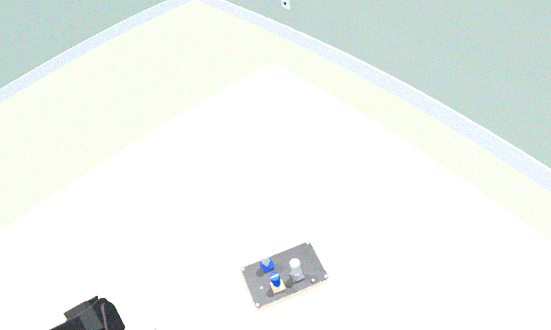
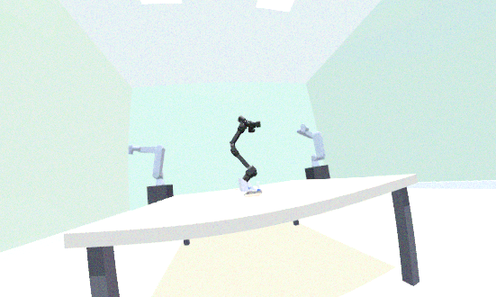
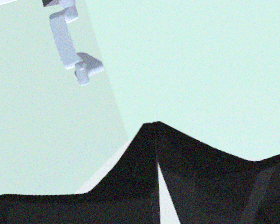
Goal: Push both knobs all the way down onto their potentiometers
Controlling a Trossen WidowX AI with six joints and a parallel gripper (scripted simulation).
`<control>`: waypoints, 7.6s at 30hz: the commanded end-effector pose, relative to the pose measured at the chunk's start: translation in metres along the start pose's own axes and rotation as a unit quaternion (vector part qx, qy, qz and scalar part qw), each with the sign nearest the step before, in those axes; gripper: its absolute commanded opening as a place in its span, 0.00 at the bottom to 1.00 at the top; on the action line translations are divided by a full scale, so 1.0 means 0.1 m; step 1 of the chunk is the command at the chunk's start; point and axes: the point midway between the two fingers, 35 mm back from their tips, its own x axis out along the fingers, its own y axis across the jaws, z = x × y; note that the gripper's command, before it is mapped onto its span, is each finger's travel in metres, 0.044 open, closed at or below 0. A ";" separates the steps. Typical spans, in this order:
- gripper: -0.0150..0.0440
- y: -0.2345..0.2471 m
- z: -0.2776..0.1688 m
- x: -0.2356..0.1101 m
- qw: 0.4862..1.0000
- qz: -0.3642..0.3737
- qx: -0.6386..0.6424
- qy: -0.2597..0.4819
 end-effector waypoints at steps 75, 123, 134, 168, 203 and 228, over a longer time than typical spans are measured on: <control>0.25 5.17 2.03 -1.77 0.472 0.663 0.533 0.231; 0.25 4.70 3.06 -4.86 -0.132 0.599 0.523 0.592; 0.25 4.23 3.30 -5.40 -0.263 0.527 0.471 0.657; 0.25 2.62 4.10 -6.15 -0.630 0.165 0.247 0.718; 0.25 2.58 4.54 -6.17 -0.649 0.136 0.230 0.712; 0.25 2.60 4.61 -6.18 -0.649 0.136 0.230 0.712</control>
